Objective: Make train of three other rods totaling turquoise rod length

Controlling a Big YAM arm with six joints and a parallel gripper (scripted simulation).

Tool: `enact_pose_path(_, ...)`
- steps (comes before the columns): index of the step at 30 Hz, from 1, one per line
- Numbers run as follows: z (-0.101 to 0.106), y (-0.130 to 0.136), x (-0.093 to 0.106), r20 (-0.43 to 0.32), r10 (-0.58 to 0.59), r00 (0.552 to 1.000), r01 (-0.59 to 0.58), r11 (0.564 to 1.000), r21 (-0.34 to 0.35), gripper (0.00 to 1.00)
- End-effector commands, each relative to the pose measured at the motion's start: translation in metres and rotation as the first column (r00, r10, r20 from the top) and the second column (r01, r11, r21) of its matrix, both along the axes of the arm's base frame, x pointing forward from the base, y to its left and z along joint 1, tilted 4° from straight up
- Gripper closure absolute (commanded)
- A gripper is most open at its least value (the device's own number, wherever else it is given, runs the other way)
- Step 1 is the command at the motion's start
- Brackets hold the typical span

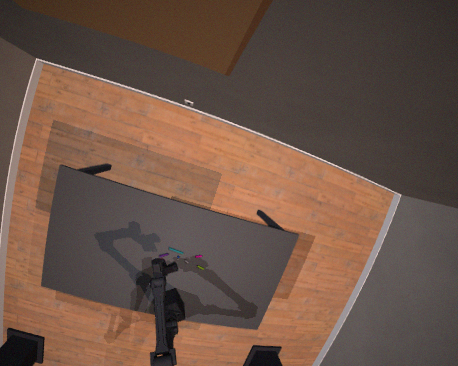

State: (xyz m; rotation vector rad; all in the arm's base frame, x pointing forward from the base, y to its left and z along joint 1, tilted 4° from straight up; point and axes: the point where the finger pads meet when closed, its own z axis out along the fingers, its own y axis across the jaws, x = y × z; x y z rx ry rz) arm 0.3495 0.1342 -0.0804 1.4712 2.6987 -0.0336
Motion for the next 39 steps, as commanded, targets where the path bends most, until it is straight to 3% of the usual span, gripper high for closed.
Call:
enact_pose_path(1, -0.004, 0.002, 0.002, 0.002, -0.01, 1.0, 0.01, 1.0, -0.001, 0.76)
enact_pose_path(22, -0.014, -0.002, 0.0, -0.001, -0.013, 1.0, 0.013, 1.0, -0.002, 0.76)
enact_pose_path(39, -0.037, -0.006, 0.001, -0.003, -0.005, 1.0, 0.005, 1.0, -0.004, 0.76)
